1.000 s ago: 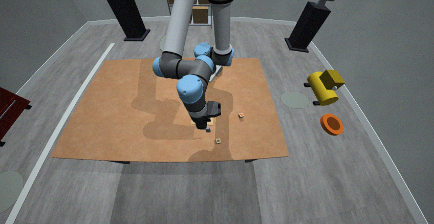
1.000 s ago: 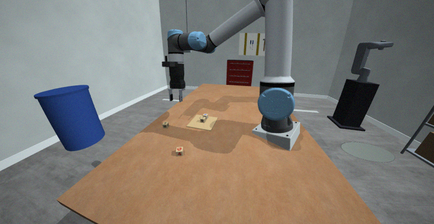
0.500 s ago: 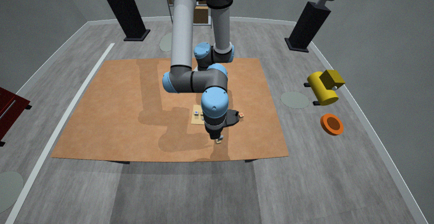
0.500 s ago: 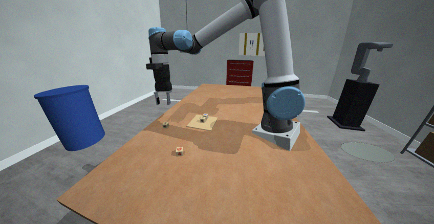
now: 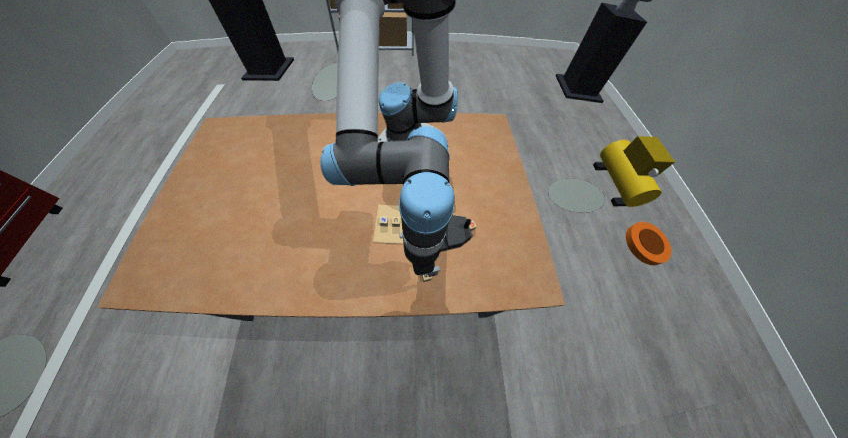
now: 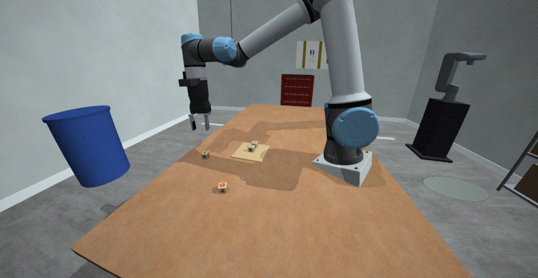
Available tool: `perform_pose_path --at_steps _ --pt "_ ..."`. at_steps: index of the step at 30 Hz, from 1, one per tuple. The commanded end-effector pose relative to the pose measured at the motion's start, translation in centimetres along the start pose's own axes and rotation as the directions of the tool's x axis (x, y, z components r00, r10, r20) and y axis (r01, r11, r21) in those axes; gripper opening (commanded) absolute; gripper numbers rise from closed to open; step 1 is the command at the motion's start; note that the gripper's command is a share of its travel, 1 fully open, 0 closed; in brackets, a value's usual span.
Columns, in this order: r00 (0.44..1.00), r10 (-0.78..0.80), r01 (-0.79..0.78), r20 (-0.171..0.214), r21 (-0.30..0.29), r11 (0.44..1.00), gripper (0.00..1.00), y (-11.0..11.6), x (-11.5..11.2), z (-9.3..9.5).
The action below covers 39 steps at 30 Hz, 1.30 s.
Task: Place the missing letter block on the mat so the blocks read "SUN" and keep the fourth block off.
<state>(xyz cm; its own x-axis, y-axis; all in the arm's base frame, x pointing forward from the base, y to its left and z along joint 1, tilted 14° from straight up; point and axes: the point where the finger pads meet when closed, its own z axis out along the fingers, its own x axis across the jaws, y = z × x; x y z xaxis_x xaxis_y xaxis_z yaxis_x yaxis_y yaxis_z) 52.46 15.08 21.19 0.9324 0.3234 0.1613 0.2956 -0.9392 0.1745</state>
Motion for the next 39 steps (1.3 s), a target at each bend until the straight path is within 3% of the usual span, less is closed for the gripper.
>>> perform_pose_path --at_steps 1,9,20,37,39 --pt "1.000 0.001 -0.001 -0.005 -0.001 1.000 1.00 -0.1 0.2 -0.2" --pt "0.999 0.039 -0.039 -0.002 0.000 0.999 1.00 -0.2 0.1 0.1" --pt "0.976 0.217 -0.217 0.000 0.000 0.976 1.00 -0.4 0.3 0.8" --pt "0.863 0.505 -0.505 0.000 0.000 0.863 1.00 -0.6 0.5 1.8" --pt "0.825 0.566 -0.566 0.000 0.000 0.825 1.00 -0.5 0.6 2.0"
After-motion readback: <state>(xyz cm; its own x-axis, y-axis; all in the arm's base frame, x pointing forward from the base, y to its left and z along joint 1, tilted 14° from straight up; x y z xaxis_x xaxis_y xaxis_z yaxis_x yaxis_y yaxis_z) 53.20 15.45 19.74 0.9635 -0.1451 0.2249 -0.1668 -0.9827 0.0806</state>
